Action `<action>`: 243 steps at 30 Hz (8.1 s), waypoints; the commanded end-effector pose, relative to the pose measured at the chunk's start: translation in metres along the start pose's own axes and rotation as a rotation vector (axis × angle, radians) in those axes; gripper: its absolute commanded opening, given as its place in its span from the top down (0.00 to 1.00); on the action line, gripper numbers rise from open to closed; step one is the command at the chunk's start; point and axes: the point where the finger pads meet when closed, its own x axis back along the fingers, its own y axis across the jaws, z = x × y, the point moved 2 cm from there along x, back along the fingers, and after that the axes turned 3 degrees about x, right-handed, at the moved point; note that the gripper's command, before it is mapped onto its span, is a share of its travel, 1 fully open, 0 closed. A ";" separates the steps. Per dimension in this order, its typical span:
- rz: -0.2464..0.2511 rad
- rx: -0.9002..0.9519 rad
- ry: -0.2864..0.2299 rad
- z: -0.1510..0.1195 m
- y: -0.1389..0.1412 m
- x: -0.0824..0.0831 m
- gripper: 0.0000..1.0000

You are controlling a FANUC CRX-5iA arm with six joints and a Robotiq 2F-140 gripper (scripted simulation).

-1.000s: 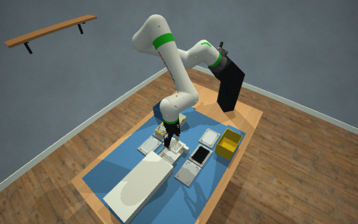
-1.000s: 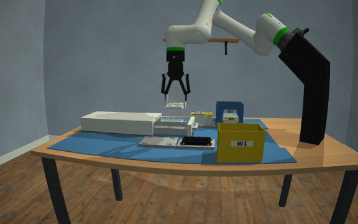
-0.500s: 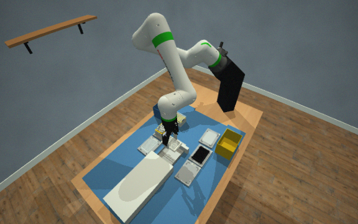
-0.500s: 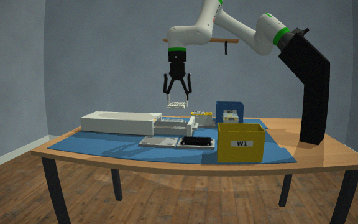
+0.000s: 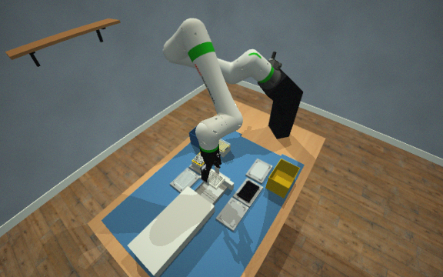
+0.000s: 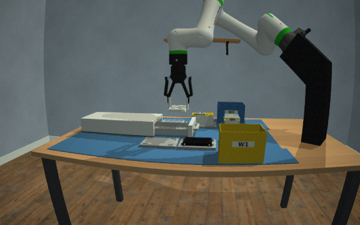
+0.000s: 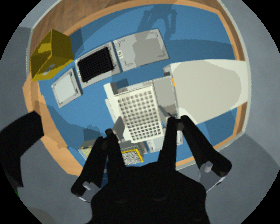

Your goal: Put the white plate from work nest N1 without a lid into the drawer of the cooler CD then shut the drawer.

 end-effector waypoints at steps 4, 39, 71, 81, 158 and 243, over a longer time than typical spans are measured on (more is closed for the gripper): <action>0.000 0.000 0.000 0.000 0.000 -0.007 1.00; 0.000 0.000 0.000 0.001 0.000 -0.049 1.00; 0.000 0.000 0.000 0.001 0.000 -0.086 1.00; 0.000 0.000 0.000 0.001 0.000 -0.096 1.00; 0.000 0.000 0.000 0.001 0.000 -0.104 1.00; 0.000 0.000 0.000 0.000 0.006 -0.111 1.00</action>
